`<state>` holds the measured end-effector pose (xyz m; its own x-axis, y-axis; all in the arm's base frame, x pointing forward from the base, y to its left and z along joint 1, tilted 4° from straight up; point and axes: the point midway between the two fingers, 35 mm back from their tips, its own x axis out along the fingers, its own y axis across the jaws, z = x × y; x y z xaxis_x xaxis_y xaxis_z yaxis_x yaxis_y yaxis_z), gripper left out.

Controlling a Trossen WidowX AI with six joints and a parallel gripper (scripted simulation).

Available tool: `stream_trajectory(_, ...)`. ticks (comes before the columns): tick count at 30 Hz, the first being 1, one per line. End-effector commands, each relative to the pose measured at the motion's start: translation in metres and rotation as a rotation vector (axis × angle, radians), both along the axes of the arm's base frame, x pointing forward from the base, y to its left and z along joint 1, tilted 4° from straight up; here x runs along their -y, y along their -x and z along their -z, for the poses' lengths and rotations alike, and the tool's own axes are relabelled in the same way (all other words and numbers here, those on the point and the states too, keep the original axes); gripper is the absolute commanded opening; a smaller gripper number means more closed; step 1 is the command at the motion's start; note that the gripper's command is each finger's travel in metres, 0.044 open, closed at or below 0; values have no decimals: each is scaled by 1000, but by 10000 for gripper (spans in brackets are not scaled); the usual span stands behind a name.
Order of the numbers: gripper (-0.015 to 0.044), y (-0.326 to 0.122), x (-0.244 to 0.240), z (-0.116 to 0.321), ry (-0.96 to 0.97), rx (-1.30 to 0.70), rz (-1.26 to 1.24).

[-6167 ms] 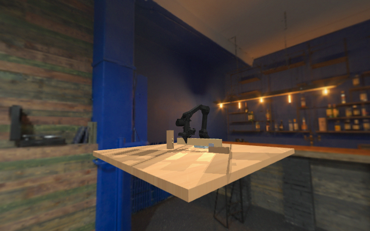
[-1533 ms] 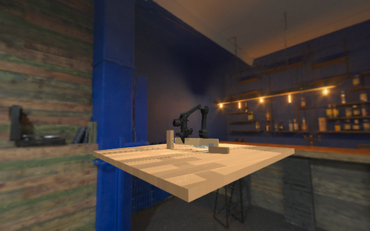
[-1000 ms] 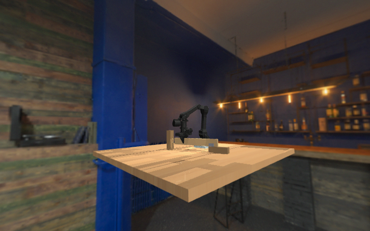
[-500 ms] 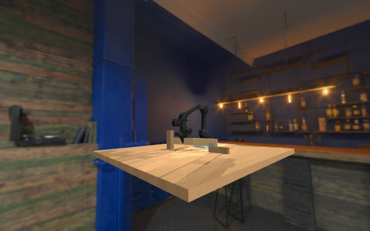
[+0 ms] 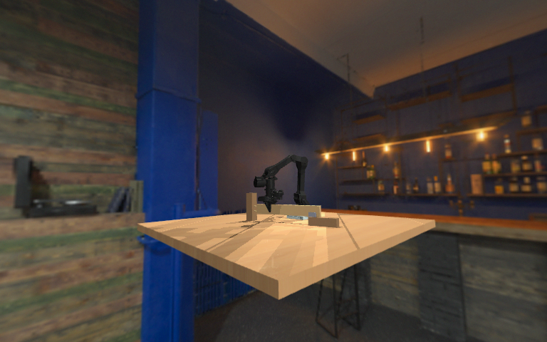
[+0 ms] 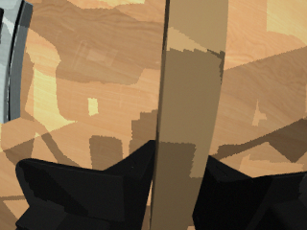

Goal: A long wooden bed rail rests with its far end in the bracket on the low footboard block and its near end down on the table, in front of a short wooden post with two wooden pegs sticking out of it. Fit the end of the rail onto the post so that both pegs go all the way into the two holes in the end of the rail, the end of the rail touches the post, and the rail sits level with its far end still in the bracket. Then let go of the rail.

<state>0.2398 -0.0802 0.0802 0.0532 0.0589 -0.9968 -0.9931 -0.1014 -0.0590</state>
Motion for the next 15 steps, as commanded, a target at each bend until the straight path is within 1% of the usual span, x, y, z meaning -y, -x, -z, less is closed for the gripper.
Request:
stream_trajectory(1,0,-2,3,-2,3,10,-3)
stream_trajectory(15,0,-3,7,-3,3,10,-3)
